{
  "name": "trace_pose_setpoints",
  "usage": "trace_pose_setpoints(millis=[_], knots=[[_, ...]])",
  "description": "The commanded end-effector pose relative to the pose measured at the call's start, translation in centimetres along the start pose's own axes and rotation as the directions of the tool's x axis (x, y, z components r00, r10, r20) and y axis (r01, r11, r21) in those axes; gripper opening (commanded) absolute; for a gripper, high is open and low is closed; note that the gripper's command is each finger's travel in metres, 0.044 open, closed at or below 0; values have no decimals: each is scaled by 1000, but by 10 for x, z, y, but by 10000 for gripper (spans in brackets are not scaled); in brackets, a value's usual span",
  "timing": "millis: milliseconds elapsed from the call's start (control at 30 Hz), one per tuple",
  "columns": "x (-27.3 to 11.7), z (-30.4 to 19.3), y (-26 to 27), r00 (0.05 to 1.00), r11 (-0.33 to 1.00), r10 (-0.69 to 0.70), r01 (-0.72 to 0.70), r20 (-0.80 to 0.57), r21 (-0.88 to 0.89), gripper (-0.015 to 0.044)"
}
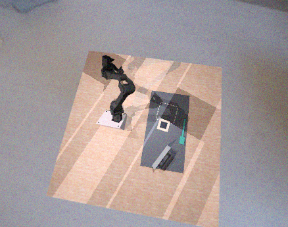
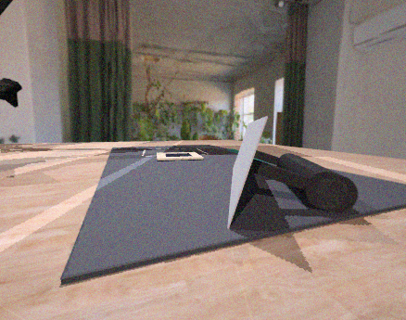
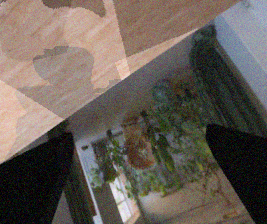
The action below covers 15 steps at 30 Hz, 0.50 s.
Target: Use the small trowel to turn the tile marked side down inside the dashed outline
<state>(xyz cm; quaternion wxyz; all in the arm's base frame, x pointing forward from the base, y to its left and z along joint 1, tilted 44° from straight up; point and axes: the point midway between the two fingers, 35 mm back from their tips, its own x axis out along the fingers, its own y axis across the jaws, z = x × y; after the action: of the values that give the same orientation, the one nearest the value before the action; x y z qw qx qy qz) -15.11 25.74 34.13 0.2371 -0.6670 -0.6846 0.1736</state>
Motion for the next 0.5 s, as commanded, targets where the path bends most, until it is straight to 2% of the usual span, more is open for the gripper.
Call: trace_pose_setpoints(millis=[0, 333, 467], knots=[[0, 0, 0, 1000, 1000, 1, -1, 0, 1, 374], [13, -4, 16, 998, 995, 51, -49, -21, 92, 111], [24, -6, 20, 997, 991, 77, -74, -21, 108, 100]])
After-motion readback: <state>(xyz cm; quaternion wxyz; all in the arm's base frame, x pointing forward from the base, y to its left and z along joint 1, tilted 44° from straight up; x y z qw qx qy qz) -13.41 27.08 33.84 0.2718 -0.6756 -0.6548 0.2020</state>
